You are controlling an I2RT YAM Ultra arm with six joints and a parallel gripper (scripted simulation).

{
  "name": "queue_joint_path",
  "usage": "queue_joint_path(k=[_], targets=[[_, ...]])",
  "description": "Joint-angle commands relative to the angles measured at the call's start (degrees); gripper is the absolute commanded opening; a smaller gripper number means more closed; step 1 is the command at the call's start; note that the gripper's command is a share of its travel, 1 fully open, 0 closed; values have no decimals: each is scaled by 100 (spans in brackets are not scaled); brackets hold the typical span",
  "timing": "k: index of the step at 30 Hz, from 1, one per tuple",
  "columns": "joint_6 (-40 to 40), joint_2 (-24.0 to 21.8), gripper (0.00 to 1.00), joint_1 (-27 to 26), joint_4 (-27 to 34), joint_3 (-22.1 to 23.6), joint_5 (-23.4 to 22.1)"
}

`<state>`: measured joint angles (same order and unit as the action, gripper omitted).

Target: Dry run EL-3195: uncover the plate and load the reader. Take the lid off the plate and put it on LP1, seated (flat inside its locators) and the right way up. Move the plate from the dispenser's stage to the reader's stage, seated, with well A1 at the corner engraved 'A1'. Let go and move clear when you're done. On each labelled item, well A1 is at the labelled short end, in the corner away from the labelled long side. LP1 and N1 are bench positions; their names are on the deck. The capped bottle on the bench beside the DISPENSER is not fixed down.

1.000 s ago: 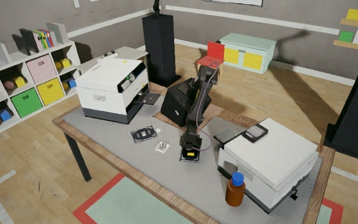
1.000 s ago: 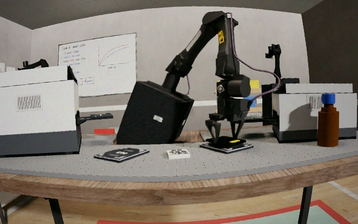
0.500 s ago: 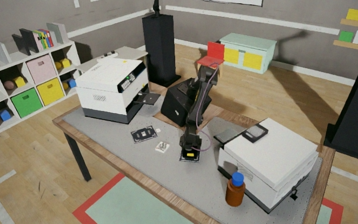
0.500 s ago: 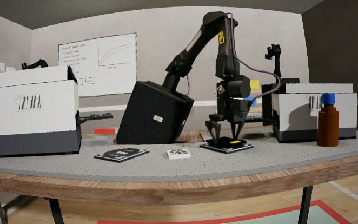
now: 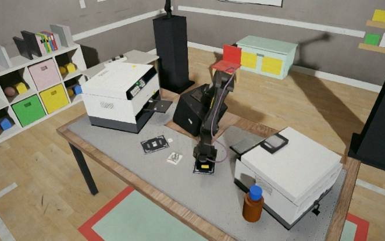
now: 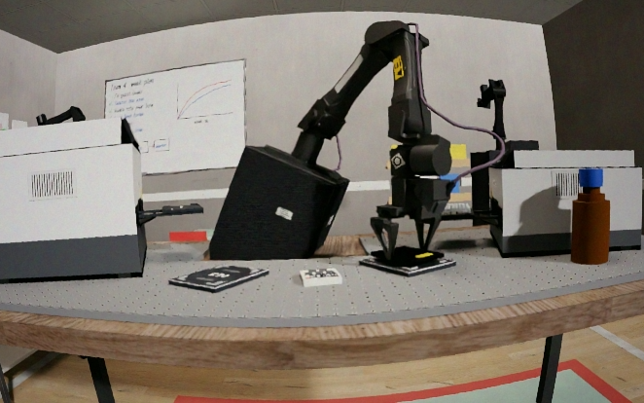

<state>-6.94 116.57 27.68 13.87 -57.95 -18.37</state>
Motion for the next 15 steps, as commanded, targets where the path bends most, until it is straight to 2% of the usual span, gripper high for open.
queue_joint_path(k=[1, 15], targets=[[-2, -69, 85, -17, 3, -56, 12], [23, -199, 85, -59, 66, -169, 39]])
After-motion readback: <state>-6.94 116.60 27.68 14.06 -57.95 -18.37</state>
